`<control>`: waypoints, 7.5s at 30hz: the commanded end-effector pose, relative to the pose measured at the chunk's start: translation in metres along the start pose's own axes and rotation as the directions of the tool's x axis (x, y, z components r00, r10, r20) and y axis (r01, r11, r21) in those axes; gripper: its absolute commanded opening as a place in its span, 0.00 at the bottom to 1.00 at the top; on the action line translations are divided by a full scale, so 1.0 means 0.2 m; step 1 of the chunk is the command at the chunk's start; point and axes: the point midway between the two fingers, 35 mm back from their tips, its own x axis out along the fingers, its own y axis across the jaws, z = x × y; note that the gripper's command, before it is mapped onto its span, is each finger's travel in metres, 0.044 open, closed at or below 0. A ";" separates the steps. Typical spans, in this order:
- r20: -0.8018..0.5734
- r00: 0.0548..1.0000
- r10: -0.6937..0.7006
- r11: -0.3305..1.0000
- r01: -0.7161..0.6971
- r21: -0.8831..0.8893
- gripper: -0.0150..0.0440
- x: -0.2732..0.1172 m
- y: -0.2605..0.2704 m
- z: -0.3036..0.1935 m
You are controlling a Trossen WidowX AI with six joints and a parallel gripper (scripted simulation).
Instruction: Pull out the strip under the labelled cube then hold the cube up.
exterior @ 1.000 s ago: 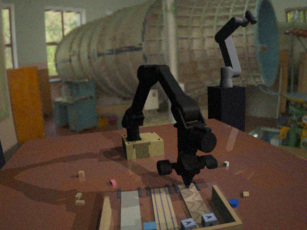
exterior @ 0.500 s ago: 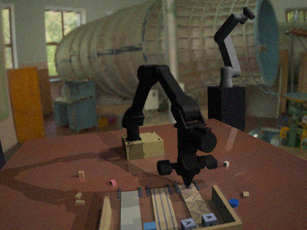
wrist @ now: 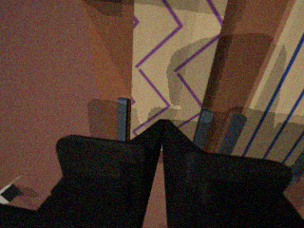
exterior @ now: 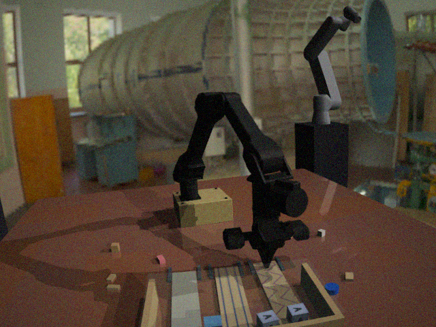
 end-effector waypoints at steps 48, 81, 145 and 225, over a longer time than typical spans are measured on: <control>-0.008 1.000 0.003 1.000 -0.003 0.005 0.25 0.04 0.02 -0.22; -0.011 1.000 0.004 1.000 -0.004 0.005 0.25 0.04 0.03 -0.47; -0.018 1.000 0.004 1.000 -0.004 0.005 0.25 0.04 0.04 -0.90; -0.009 1.000 0.004 0.999 -0.004 0.046 1.00 -0.28 0.05 -0.29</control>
